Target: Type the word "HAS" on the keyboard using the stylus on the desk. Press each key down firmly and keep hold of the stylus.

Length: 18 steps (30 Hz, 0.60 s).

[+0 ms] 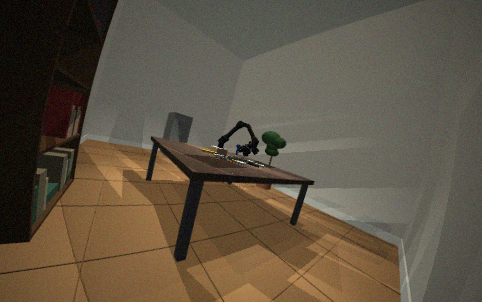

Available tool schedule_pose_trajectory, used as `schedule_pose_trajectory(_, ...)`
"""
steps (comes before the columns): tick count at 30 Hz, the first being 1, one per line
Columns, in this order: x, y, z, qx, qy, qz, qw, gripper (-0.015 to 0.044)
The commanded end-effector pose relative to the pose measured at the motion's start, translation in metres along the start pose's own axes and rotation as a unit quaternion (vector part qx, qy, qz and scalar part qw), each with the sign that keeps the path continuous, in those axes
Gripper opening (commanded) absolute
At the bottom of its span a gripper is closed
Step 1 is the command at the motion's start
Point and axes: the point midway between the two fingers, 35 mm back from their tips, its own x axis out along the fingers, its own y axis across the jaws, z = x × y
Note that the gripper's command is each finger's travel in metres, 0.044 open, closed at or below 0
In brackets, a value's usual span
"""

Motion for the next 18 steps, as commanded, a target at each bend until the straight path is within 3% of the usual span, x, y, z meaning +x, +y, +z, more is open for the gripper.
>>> schedule_pose_trajectory(1,0.000,-0.002,0.000,0.000,0.001,-0.003,1.000,0.0081)
schedule_pose_trajectory(18,0.006,-0.002,0.011,0.000,0.001,-0.003,1.000,0.0081)
